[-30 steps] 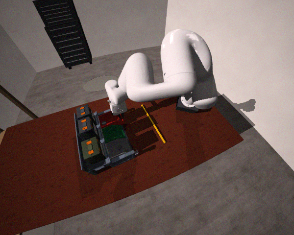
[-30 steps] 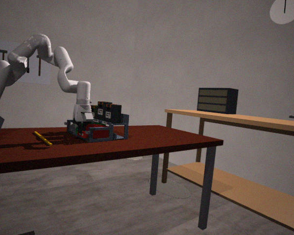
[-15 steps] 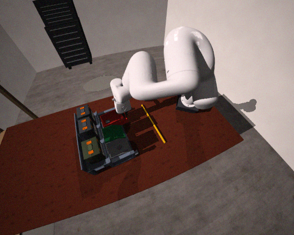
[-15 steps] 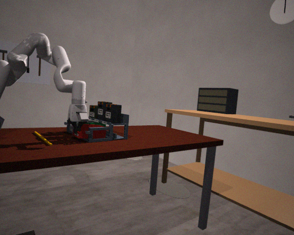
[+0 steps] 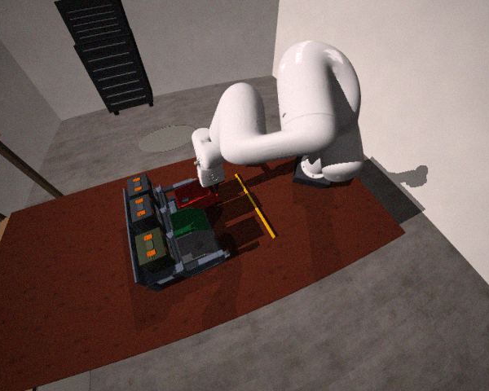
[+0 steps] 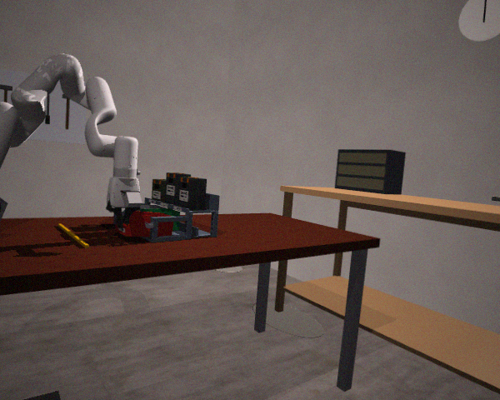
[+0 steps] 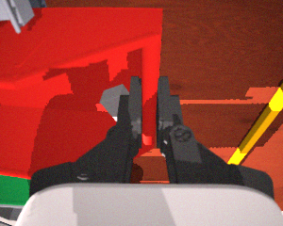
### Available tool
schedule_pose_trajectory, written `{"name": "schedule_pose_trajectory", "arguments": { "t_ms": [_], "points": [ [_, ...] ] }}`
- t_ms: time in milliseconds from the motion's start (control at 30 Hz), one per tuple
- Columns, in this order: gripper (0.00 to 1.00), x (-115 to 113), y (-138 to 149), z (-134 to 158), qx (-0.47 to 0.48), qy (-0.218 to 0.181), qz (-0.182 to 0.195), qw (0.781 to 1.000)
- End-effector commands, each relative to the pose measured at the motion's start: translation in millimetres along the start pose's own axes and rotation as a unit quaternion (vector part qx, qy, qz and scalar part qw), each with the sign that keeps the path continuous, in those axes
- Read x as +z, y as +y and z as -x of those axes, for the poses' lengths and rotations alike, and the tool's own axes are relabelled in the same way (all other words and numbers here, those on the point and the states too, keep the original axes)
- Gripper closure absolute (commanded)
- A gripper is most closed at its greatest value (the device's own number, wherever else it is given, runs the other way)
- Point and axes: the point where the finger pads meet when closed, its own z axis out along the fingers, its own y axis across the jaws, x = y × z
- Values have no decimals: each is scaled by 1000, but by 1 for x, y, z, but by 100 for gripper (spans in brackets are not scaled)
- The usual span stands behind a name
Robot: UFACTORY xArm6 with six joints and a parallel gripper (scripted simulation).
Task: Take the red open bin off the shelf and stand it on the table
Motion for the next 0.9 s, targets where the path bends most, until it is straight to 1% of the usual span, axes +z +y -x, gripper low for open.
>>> {"name": "schedule_pose_trajectory", "arguments": {
  "t_ms": [0, 100, 267, 667, 833, 867],
  "points": [
    [100, -1, 0, 0, -1, 1, -2, 1000],
    [100, -1, 0, 0, -1, 1, -2, 1000],
    [100, -1, 30, -1, -1, 1, -2, 1000],
    [100, -1, 30, -1, -1, 1, -2, 1000],
    [100, -1, 74, -1, -1, 1, -2, 1000],
    [100, -1, 74, -1, -1, 1, -2, 1000]
  ]
}}
